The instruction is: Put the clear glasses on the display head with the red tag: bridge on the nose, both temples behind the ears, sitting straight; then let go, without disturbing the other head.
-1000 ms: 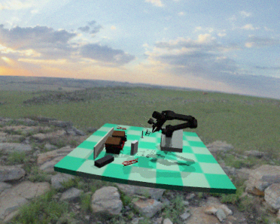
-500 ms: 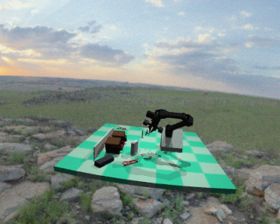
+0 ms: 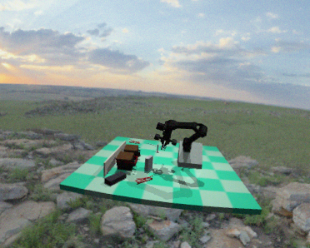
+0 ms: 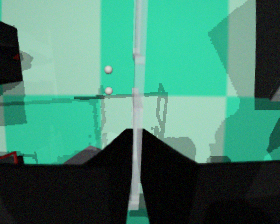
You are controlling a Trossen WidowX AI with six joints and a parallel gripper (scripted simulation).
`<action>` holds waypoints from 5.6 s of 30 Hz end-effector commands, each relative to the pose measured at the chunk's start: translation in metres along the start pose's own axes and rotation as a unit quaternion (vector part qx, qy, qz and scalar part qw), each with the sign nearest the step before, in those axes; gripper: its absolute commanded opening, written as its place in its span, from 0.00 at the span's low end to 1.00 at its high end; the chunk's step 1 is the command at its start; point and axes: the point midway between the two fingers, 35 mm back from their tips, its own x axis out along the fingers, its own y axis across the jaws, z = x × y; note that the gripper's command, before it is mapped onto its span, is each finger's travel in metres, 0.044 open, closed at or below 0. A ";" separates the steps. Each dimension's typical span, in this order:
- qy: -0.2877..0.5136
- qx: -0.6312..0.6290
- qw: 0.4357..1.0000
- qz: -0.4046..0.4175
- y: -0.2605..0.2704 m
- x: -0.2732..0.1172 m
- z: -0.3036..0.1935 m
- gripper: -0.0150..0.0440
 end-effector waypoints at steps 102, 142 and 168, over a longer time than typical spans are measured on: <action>0.136 -0.078 0.984 -0.085 0.053 0.128 0.054 0.25; 0.136 -0.079 0.984 -0.084 0.115 0.136 0.042 0.25; 0.136 -0.080 0.984 -0.083 0.150 0.141 0.035 0.25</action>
